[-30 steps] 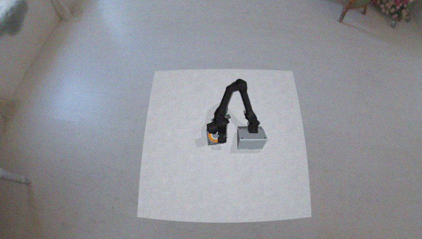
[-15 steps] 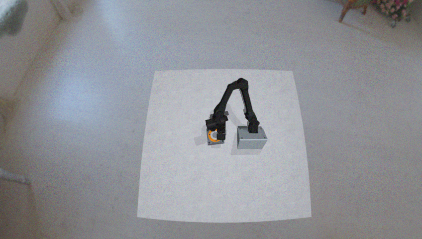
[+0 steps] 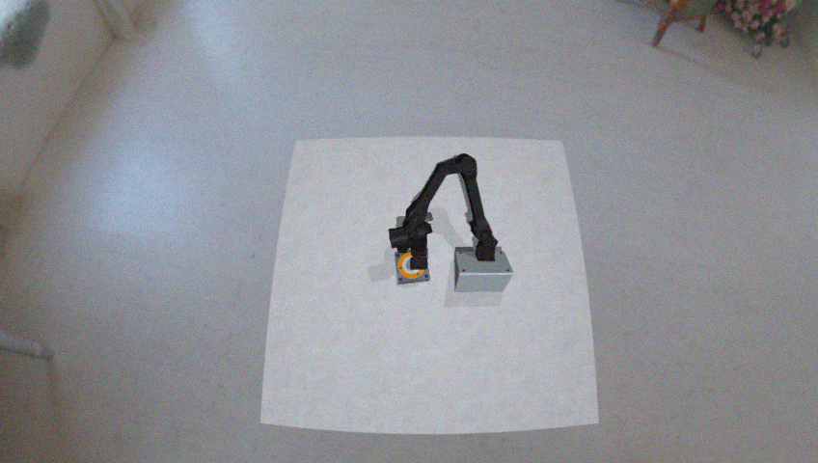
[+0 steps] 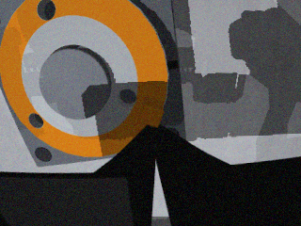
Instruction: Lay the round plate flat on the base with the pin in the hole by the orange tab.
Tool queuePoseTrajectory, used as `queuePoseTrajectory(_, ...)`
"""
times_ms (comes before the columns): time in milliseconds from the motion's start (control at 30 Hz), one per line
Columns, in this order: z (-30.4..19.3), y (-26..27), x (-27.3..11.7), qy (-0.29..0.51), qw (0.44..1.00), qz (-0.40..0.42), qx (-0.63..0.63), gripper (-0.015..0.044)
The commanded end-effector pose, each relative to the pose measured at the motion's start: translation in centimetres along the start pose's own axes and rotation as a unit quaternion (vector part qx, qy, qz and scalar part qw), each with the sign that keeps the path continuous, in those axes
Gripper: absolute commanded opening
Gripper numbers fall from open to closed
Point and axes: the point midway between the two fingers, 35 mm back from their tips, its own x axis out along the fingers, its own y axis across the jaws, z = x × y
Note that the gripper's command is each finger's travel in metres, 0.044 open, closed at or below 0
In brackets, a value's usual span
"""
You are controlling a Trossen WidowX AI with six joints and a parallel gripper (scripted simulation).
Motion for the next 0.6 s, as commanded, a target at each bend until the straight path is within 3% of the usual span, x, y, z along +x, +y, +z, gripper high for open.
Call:
queuePoseTrajectory(0, 0.6, -0.4, -0.2, -0.002, 1.000, -0.002, -0.001, 0.0000)
queuePoseTrajectory(567, 1.8, -0.8, -0.2, -0.003, 1.000, -0.002, -0.001, 0.0000)
